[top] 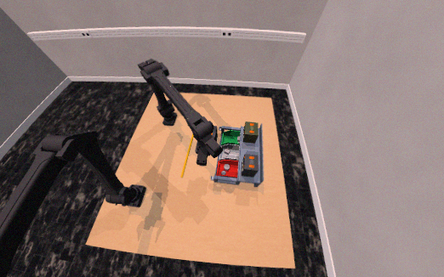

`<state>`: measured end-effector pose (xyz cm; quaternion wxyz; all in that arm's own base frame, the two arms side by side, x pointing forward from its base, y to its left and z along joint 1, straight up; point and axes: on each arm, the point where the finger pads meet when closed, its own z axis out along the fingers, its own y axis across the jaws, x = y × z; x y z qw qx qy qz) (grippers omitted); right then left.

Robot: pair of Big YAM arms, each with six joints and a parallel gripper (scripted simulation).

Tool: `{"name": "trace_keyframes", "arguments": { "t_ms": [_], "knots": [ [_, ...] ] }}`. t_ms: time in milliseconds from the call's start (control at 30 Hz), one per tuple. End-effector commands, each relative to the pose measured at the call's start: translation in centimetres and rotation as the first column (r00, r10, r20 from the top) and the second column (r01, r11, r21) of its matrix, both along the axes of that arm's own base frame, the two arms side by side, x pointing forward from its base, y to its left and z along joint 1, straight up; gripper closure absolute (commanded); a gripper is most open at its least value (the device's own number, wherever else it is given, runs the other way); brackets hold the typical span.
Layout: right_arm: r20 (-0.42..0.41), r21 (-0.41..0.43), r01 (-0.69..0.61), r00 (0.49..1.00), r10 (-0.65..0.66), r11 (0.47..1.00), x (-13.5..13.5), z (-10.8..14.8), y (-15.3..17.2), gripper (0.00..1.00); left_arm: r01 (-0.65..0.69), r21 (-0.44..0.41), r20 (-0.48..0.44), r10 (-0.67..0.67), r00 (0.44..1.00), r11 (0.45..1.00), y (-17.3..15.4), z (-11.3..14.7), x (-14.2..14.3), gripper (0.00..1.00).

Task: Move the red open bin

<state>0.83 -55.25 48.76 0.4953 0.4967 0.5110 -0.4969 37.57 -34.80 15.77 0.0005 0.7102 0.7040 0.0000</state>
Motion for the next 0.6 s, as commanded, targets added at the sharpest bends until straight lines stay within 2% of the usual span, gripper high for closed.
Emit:
{"name": "trace_keyframes", "arguments": {
  "t_ms": [0,267,567],
  "knots": [
    [0.016,-0.015,0.007,1.0,-0.007,1.0,-0.6,1.3,0.8,0.0,0.015,-0.036,0.039,-0.014,0.999,0.999,-1.9,2.6,2.9,1.0],
    [0.016,-0.015,0.007,1.0,-0.007,1.0,-0.6,1.3,0.8,0.0,0.012,-0.035,0.04,-0.01,0.999,0.999,-3.2,2.6,5.9,1.0],
    [0.016,-0.015,0.007,1.0,-0.007,1.0,-0.6,1.3,0.8,0.0,0.013,-0.035,0.04,-0.011,0.999,0.999,-4.0,2.5,7.3,1.0]
  ]
}}
